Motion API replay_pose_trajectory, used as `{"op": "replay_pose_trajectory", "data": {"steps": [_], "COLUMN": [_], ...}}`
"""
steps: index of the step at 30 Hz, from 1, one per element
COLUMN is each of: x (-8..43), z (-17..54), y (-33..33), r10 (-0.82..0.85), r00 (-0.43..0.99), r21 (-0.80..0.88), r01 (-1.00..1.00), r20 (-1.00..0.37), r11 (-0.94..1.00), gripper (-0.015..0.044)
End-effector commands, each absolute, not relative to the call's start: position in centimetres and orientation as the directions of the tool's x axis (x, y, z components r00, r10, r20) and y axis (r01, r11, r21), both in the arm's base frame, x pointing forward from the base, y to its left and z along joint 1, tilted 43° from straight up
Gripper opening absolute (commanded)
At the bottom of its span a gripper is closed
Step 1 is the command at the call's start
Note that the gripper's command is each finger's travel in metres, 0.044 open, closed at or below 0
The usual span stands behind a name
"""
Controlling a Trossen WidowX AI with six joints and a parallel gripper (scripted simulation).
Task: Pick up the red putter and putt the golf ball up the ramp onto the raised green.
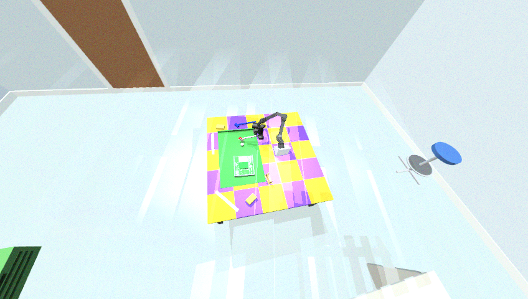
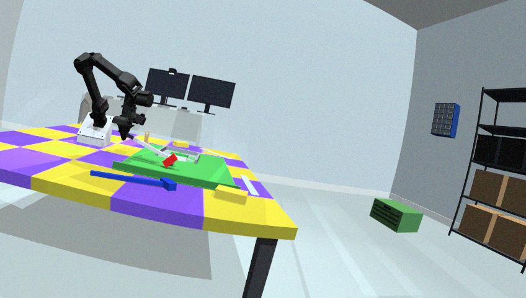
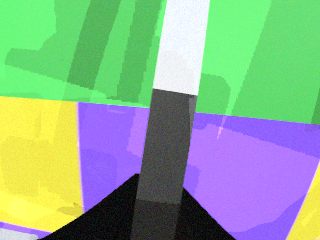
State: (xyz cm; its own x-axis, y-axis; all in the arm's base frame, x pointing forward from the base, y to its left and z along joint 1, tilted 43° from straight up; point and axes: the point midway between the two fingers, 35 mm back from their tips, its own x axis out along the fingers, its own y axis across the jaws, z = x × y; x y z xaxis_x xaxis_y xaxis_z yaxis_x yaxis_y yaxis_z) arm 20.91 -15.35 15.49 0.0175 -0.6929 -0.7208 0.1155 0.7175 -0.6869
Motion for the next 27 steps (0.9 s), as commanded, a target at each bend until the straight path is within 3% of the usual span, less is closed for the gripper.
{"op": "replay_pose_trajectory", "data": {"steps": [1, 17, 27], "x": [20.9, 20.6, 22.3], "z": [15.6, 16.9, 8.3], "y": [-15.4, -17.3, -8.3], "r10": [-0.693, -0.693, -0.683], "r00": [0.018, 0.014, 0.020], "r21": [-0.687, -0.687, -0.677], "r01": [0.120, 0.120, 0.116], "r20": [-0.720, -0.720, -0.730], "r11": [0.717, 0.717, 0.727], "gripper": [0.0000, 0.0000, 0.0000]}}
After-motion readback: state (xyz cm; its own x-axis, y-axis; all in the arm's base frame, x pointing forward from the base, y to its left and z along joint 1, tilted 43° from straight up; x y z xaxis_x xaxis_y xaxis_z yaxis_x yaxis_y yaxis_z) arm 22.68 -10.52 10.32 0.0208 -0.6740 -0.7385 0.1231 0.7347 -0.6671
